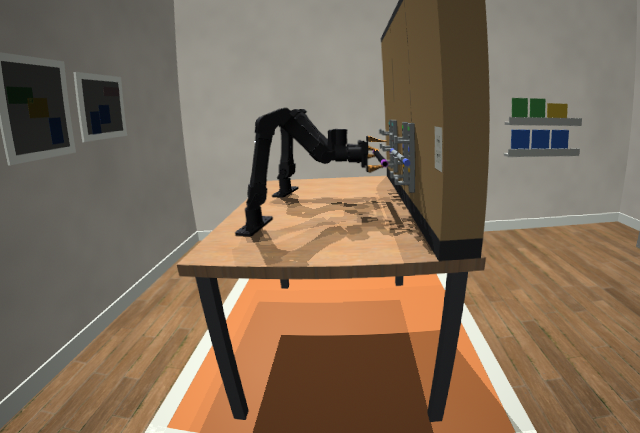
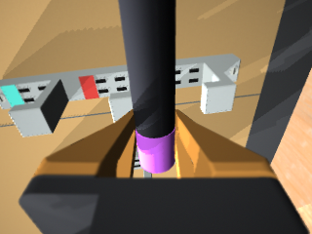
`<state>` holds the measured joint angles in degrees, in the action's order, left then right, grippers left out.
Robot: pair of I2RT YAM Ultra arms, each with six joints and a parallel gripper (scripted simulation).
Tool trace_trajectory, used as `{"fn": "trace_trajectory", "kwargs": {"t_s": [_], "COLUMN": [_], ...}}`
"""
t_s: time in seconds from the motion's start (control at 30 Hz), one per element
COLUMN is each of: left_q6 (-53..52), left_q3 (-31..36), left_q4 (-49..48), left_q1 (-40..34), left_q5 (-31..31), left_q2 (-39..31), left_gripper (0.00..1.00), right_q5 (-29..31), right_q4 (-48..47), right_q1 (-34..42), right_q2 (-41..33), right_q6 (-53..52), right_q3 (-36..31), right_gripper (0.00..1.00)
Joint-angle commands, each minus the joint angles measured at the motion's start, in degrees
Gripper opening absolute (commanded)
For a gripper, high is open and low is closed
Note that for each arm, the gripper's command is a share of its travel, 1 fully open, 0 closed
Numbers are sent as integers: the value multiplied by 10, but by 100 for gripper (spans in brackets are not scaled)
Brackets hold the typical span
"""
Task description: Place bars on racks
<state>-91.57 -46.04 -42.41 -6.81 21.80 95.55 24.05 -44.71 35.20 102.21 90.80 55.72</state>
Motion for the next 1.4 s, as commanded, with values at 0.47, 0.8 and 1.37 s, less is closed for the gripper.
{"fn": "trace_trajectory", "kwargs": {"t_s": [0.47,0.8,1.37], "left_q6": [16,16,16], "left_q3": [-42,-49,-49], "left_q4": [0,9,11], "left_q1": [-5,-7,-10], "left_q5": [5,7,10], "left_q2": [-29,-30,-33], "left_gripper": [0,0,0], "right_q5": [2,2,6], "right_q4": [-16,-16,-18], "right_q1": [2,2,5], "right_q2": [-2,-2,-11], "right_q6": [-8,-8,-8], "right_q3": [0,0,-12], "right_gripper": [100,100,100]}}
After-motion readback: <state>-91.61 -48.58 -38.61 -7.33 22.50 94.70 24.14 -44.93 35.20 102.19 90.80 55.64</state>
